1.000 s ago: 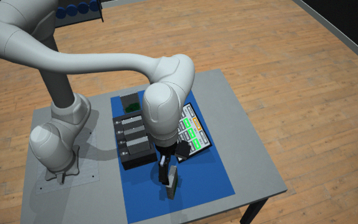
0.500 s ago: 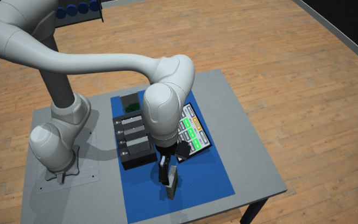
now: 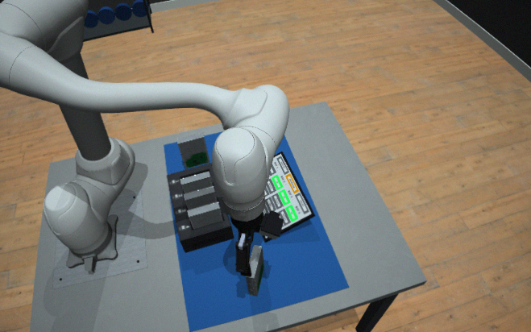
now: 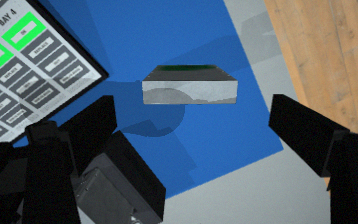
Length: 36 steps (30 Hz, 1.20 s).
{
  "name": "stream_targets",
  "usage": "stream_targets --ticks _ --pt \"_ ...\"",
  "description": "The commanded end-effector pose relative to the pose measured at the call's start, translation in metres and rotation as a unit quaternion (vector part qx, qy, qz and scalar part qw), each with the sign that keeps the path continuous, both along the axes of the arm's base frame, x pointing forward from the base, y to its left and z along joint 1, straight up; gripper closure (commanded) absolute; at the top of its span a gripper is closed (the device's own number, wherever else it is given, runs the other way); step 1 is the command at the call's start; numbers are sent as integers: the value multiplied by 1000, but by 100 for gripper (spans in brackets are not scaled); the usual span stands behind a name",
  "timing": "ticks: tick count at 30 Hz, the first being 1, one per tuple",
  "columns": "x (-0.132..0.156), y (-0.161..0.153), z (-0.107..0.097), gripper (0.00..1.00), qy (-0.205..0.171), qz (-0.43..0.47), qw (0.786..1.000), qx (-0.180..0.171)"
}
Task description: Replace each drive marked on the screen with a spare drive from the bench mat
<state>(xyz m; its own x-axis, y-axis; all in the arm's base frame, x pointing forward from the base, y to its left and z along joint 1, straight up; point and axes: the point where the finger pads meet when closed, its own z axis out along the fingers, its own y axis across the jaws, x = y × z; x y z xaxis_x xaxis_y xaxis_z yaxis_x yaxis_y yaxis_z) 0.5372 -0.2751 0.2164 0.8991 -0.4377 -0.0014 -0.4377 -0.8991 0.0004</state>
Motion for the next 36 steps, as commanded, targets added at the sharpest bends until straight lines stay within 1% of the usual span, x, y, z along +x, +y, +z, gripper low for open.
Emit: stream_targets --ticks 1,21,36 --pt "0 0 -3 11 -1 0 1000 0" --pt "1 0 -25 11 -1 0 1000 0" --pt "1 0 -31 11 -1 0 1000 0"
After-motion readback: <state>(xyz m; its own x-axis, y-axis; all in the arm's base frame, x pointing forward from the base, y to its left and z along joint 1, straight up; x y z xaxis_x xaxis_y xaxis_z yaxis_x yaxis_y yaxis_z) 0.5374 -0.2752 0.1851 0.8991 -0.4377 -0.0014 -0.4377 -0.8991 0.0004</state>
